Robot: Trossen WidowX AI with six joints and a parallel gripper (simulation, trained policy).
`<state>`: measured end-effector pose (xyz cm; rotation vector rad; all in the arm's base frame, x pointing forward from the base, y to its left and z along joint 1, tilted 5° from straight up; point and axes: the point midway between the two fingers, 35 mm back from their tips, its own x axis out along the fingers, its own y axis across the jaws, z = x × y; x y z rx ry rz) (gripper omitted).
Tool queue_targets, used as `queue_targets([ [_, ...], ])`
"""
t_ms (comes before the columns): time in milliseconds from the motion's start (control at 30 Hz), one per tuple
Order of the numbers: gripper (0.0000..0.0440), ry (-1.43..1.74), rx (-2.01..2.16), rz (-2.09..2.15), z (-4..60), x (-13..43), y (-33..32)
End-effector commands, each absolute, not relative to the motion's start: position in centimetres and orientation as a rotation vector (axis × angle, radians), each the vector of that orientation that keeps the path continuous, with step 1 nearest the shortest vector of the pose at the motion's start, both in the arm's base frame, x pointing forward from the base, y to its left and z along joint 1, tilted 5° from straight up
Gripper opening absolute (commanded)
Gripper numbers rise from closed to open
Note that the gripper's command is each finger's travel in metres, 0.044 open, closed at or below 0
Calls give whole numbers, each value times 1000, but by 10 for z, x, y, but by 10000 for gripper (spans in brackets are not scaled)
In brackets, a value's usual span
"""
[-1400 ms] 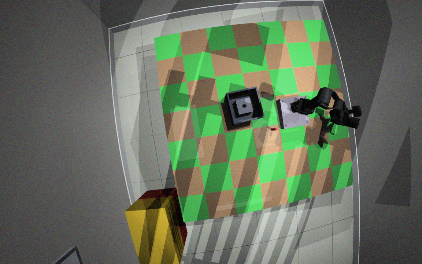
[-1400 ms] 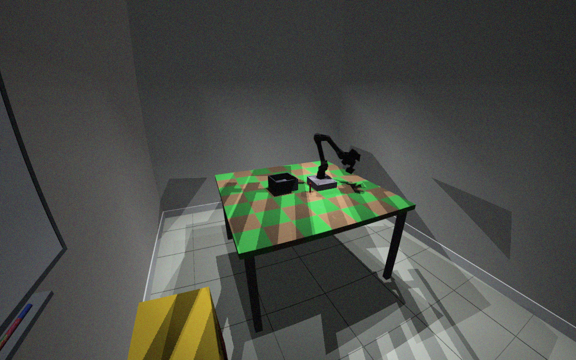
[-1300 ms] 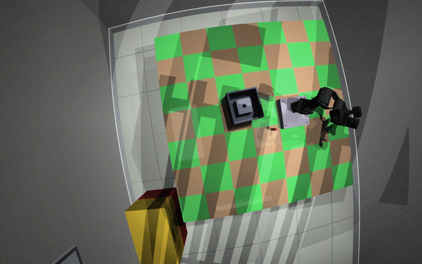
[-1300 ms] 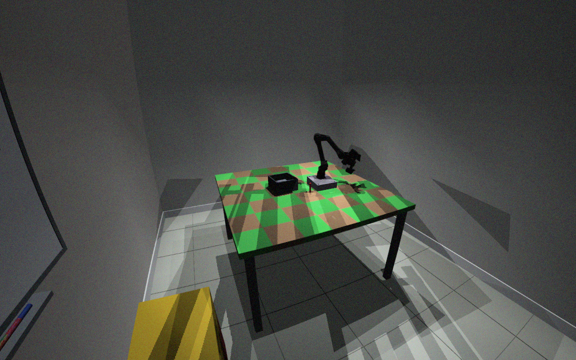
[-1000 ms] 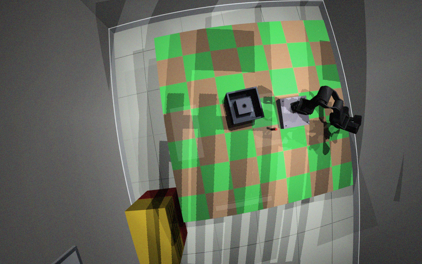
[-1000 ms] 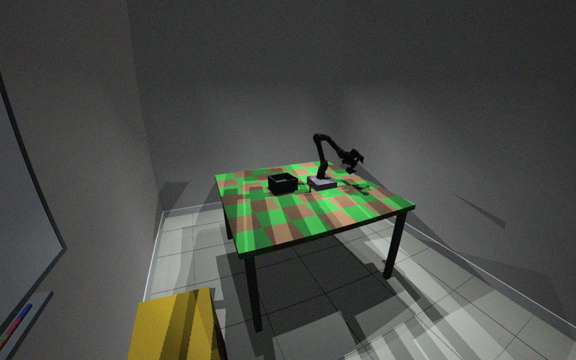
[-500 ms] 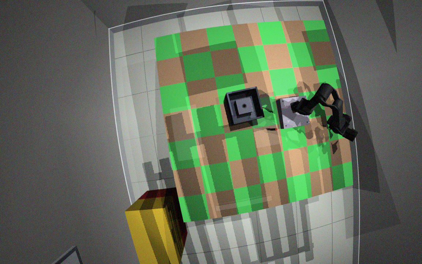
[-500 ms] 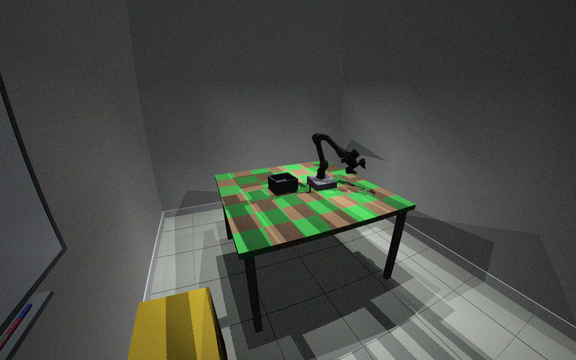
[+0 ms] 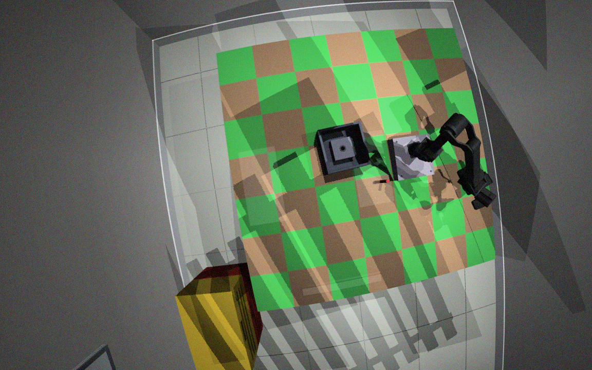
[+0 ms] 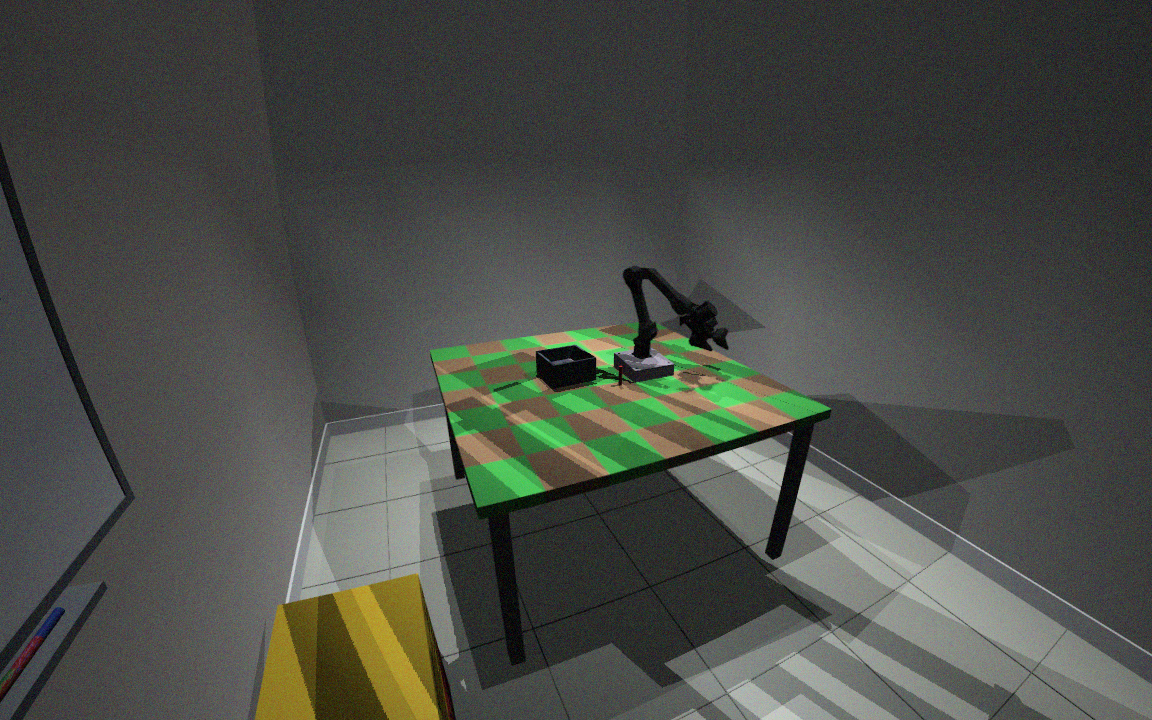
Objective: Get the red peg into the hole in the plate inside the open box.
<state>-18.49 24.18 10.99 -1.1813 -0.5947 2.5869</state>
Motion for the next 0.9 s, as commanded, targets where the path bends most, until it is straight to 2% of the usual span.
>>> queue_targets([
  [0, 440, -463, -1176, 2525, 115, -172, 250],
  [867, 440, 492, -1038, 1982, 104, -70, 268],
])
